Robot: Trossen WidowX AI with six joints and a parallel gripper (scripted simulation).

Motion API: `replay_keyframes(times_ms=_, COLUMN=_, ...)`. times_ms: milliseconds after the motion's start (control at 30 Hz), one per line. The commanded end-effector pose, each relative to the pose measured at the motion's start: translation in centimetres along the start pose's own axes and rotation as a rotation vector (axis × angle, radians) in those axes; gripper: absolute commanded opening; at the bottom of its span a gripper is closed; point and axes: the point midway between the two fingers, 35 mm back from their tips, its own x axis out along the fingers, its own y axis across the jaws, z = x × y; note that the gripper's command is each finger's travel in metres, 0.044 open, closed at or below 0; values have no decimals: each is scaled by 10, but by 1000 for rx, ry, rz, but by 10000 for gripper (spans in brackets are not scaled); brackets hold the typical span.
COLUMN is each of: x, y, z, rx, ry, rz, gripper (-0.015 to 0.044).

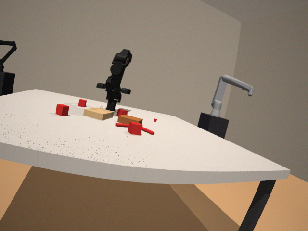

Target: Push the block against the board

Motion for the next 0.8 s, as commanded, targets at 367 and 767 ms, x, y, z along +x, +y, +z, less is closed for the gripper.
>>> replay_keyframes(times_ms=367, x=-20, y=46, z=46, rx=-397, ry=-23, rz=-5, gripper=0)
replay_keyframes(times_ms=767, x=-25, y=103, z=79, rx=-811, ry=-22, rz=-2, gripper=0)
